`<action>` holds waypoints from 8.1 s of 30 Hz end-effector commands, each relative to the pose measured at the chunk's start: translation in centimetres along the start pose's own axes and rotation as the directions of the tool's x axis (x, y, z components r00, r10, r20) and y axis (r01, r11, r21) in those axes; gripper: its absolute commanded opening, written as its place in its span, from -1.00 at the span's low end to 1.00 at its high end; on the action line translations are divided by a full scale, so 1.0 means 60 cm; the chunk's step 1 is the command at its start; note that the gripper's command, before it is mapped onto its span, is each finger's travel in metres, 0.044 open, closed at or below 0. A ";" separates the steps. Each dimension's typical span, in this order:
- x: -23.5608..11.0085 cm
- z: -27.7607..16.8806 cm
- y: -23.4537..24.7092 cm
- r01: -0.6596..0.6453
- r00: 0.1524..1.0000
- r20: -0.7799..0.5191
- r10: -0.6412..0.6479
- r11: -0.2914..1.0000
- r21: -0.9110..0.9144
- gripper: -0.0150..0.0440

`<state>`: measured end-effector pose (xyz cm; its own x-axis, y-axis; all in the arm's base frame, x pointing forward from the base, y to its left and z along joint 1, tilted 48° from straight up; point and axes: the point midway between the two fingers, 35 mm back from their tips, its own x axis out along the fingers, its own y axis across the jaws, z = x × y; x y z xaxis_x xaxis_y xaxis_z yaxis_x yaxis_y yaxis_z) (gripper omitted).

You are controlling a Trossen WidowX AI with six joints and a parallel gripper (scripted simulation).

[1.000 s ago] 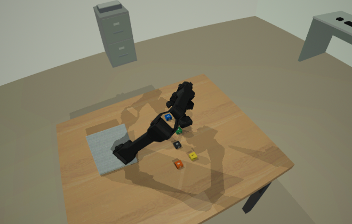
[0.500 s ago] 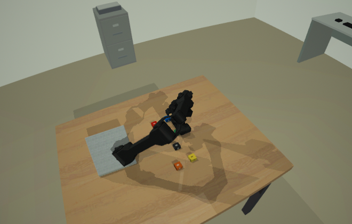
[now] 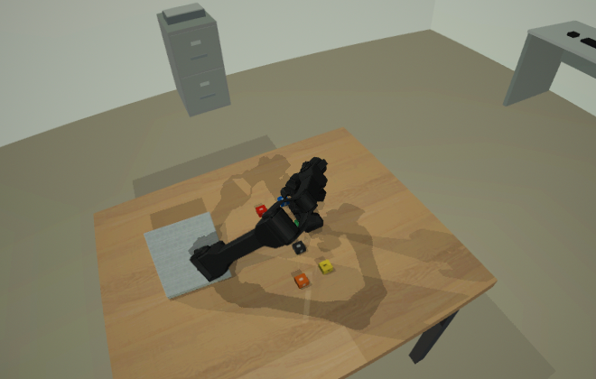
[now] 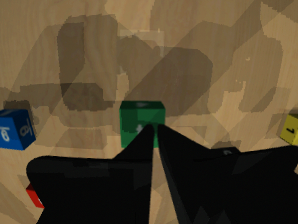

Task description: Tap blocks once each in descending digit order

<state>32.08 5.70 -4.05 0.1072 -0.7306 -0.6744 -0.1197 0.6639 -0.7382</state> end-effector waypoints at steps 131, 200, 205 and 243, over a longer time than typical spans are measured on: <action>-0.002 -0.164 0.043 0.000 1.000 -0.005 0.000 1.000 -0.006 -0.42; -0.027 0.001 -0.301 0.009 1.000 -0.003 -0.009 1.000 -0.003 -0.42; -0.014 0.001 -0.301 0.009 1.000 -0.003 -0.009 1.000 -0.003 -0.42; -0.182 -0.068 -0.136 -0.003 1.000 -0.005 0.003 1.000 -0.008 -0.42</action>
<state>30.88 4.93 12.91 0.1108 -0.7237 -0.6811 -0.1017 0.6735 -0.7322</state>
